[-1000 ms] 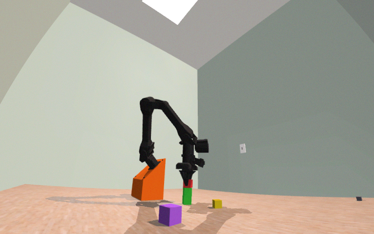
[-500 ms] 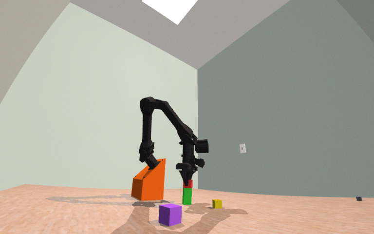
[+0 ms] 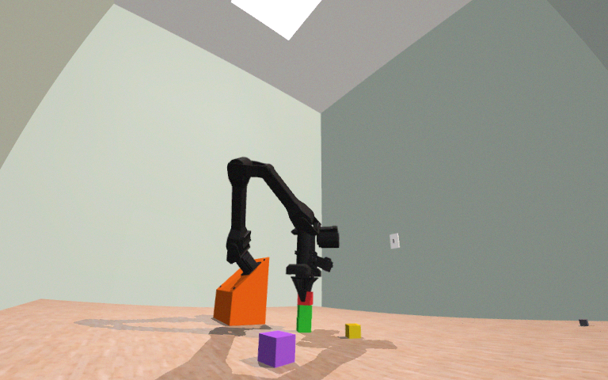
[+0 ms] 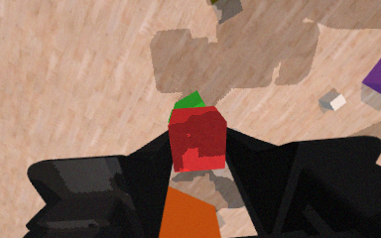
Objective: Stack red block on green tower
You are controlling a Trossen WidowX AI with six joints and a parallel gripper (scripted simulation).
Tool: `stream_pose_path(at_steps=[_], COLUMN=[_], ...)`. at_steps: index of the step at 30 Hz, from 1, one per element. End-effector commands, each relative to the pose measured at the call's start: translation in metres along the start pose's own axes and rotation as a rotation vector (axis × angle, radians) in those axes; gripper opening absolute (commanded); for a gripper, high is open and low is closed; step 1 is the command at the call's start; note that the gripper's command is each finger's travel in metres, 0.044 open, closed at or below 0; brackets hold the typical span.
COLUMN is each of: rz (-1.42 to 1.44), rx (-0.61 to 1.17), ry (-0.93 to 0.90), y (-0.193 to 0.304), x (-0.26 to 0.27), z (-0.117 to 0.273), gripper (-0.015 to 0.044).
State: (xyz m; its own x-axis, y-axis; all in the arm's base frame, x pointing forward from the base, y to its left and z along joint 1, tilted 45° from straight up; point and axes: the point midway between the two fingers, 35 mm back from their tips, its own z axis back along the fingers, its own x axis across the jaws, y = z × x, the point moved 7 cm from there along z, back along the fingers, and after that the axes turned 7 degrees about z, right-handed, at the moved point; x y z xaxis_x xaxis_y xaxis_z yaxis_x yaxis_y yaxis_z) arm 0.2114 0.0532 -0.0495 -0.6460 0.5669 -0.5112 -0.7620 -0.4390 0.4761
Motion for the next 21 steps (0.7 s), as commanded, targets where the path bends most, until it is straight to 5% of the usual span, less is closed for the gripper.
stream_pose_path(at_steps=[1, 8, 21], rz=[-0.001, -0.001, -0.001], rx=[0.0, 0.0, 0.0], ry=[0.0, 0.0, 0.0], y=[0.0001, 0.0001, 0.0001], x=[0.0, 0.0, 0.0], z=[-0.0005, -0.0005, -0.0005], gripper=[0.0263, 0.044, 0.044])
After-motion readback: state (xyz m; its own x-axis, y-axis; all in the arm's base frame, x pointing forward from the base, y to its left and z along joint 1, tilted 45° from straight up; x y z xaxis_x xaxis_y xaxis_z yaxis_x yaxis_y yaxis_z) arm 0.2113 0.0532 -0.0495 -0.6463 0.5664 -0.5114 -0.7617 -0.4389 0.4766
